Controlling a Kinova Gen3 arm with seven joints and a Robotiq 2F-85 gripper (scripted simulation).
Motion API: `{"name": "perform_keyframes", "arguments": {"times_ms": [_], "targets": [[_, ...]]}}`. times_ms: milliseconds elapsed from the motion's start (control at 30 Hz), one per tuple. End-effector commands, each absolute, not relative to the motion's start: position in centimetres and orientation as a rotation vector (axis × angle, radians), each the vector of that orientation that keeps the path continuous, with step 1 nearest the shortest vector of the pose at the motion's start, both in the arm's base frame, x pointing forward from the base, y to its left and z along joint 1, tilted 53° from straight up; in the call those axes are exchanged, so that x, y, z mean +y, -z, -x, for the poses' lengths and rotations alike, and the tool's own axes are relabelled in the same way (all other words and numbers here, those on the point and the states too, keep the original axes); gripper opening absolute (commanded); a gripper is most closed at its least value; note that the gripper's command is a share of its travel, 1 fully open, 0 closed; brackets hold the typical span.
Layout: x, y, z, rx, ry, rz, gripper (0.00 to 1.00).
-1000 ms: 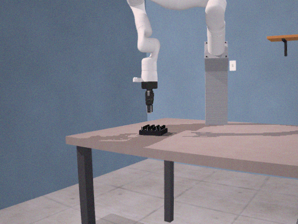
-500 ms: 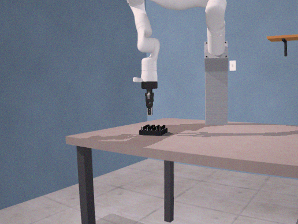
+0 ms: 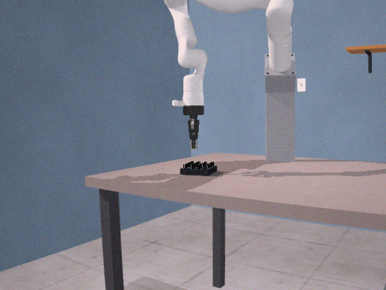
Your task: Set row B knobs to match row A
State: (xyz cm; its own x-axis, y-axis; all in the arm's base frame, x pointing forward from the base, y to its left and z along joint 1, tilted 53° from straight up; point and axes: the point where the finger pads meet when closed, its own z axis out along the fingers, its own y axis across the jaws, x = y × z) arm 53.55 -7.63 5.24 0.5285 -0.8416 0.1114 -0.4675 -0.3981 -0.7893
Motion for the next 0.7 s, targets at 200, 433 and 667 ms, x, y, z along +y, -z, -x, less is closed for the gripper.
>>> {"name": "perform_keyframes", "arguments": {"times_ms": [200, 433, 667], "targets": [[-7.69, -5.27, -53.55, 1.060, 0.665, 2.047, 0.19], [-7.68, -5.25, -53.57, 1.060, 0.665, 2.047, 0.19], [-7.59, -5.09, -53.76, 1.060, 0.665, 2.048, 0.19]]}}
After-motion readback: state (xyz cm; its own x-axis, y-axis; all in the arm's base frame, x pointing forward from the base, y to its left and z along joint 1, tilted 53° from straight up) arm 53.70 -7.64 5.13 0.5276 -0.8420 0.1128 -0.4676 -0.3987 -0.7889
